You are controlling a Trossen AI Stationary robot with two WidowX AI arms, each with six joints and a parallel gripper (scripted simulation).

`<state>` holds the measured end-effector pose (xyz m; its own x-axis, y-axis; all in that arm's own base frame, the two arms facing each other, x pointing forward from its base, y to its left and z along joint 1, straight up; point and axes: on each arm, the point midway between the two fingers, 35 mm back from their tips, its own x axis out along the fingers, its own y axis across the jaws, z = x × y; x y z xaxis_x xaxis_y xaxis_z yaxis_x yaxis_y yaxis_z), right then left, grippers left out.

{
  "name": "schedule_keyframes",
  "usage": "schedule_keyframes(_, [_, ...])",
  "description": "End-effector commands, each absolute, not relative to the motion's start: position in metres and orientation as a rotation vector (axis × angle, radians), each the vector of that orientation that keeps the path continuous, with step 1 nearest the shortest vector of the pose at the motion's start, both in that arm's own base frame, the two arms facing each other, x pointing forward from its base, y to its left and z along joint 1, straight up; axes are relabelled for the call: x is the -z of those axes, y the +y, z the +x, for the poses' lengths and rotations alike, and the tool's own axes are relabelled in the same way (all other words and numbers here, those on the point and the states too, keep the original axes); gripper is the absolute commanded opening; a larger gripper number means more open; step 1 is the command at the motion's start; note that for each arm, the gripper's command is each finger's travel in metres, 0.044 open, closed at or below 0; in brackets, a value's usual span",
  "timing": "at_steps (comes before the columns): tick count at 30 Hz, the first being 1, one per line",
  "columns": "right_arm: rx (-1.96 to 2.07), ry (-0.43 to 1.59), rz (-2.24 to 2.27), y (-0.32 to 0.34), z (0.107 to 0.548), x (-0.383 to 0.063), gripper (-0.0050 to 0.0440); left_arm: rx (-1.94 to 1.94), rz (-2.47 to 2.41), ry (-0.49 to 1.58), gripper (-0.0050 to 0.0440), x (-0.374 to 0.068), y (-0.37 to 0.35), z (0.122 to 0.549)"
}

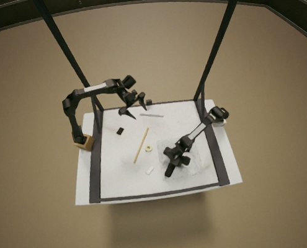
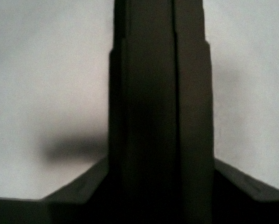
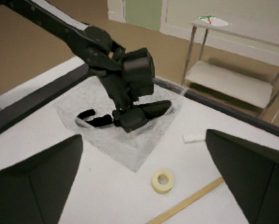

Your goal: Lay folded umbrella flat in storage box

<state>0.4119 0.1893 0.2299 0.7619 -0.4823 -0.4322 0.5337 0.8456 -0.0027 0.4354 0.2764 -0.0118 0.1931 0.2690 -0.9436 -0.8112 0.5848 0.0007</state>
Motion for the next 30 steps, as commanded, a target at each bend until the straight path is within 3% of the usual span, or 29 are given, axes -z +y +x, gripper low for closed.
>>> schedule_keyframes(1, [0.548,0.419,0.147,0.190,0.411,-0.241,0.0400,-0.819,-0.575,1.095,0.0264,-0.004,0.280,0.441])
schedule_keyframes(9, [0.548,0.419,0.147,0.190,0.411,-0.241,0.0400,-0.819,-0.575,1.095,0.0440,-0.004,0.280,0.441])
schedule_keyframes(30, [0.548,0.419,0.147,0.190,0.411,-0.241,0.0400,-0.822,-0.574,1.090,0.0421,-0.043,0.267,0.431])
